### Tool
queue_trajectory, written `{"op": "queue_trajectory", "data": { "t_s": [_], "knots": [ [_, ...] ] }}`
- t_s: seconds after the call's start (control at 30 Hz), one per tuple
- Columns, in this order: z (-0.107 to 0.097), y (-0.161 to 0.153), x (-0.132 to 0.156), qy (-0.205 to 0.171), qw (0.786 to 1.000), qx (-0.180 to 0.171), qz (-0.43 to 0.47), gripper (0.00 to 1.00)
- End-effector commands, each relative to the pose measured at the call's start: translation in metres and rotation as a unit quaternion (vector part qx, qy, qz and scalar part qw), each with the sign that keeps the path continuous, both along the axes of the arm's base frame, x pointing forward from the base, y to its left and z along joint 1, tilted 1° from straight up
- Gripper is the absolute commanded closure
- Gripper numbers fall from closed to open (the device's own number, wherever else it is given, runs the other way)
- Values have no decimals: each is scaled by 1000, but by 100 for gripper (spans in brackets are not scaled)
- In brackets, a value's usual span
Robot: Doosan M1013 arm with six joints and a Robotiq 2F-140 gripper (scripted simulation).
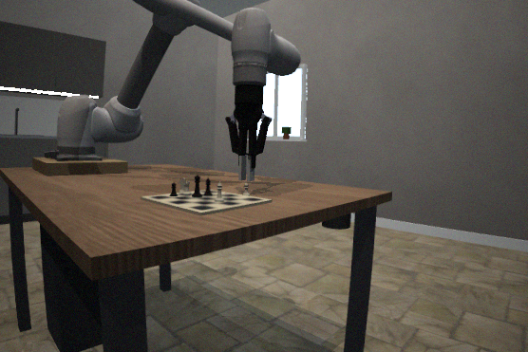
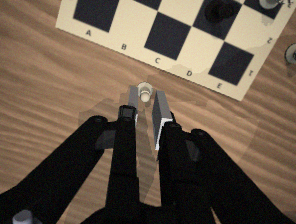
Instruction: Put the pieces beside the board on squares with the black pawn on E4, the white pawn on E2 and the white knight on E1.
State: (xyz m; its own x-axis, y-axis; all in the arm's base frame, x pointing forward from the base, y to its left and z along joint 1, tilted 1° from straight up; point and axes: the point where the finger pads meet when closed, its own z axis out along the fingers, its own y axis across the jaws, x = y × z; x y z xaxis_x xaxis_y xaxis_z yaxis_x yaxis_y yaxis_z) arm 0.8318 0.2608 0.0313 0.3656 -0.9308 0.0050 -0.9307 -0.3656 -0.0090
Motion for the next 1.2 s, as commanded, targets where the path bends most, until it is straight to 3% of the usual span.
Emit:
{"op": "queue_trajectory", "data": {
  "t_s": [0.0, 0.77, 1.17],
  "knots": [
    [0, 0, 0, 0, 1000, 0, 0, 80],
    [-3, 0, 0, 0, 1000, 0, 0, 80],
    [-25, 0, 0, 0, 1000, 0, 0, 80]
  ]
}}
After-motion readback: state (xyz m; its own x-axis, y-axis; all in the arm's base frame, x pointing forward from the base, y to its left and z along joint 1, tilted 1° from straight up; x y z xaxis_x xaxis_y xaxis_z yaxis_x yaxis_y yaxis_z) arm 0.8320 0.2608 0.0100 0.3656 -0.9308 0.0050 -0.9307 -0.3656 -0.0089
